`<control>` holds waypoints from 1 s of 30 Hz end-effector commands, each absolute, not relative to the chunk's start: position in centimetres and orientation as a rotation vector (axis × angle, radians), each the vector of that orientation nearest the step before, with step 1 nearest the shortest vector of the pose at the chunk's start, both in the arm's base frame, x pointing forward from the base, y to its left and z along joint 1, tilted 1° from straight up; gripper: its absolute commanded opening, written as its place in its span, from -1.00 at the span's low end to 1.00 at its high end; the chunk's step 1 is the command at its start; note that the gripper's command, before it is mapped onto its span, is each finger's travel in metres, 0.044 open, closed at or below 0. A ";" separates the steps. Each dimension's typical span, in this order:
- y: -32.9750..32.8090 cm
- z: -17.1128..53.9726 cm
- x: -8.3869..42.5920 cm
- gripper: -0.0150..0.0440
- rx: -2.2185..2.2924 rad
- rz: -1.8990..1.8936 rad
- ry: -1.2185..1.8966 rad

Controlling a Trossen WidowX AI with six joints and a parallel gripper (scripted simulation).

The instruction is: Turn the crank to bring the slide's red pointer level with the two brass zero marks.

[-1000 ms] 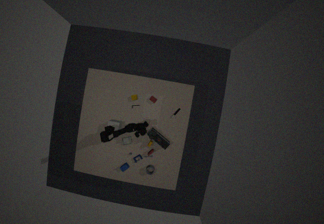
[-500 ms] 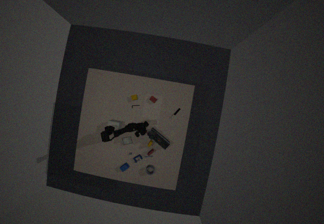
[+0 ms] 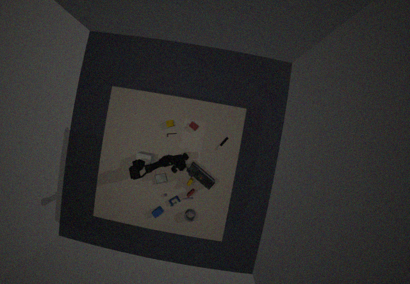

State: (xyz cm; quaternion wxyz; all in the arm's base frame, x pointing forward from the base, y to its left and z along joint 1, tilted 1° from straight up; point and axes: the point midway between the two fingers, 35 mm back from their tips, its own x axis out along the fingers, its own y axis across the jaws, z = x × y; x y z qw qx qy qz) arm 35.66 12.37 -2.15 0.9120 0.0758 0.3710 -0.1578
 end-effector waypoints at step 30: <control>14.4 -2.9 36.4 -0.49 0.164 -0.320 0.769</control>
